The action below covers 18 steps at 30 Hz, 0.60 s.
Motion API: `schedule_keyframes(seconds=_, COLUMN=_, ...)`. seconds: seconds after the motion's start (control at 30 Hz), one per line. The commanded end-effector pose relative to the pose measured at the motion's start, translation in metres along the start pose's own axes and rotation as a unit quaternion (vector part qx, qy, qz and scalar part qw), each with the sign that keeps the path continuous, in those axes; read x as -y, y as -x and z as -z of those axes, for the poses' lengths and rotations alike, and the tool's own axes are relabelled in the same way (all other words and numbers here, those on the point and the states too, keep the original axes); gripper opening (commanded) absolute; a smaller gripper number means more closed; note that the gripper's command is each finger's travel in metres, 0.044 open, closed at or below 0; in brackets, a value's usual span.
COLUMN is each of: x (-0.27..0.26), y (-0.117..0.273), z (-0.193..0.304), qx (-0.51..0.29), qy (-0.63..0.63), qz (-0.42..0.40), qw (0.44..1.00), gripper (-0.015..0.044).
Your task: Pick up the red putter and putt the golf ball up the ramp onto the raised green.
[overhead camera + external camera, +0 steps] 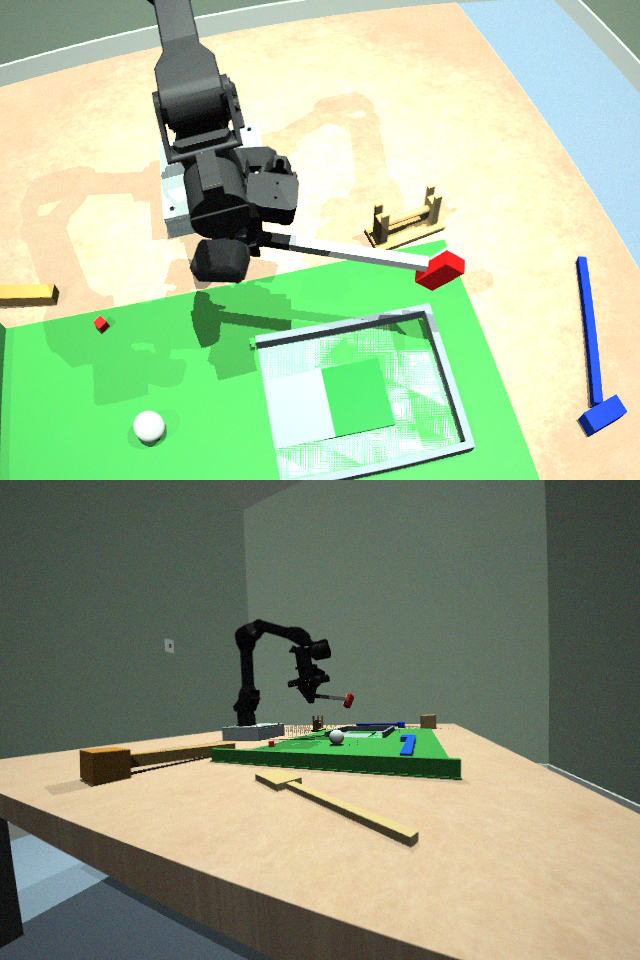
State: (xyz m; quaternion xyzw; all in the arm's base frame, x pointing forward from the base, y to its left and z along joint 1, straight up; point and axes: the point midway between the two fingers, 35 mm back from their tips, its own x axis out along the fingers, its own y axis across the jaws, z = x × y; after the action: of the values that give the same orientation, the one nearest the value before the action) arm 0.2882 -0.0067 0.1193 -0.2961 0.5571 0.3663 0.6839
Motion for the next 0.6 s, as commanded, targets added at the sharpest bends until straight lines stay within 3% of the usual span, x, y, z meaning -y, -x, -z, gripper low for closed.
schedule_keyframes(seconds=0.0, x=0.013, y=0.006, z=0.018, qx=-0.006, qy=-0.062, qz=0.009, qw=0.998, gripper=0.0)
schedule_keyframes(seconds=0.57, x=0.051, y=0.03, z=0.105, qx=-0.041, qy=-0.284, qz=0.041, qw=0.957, gripper=0.0)
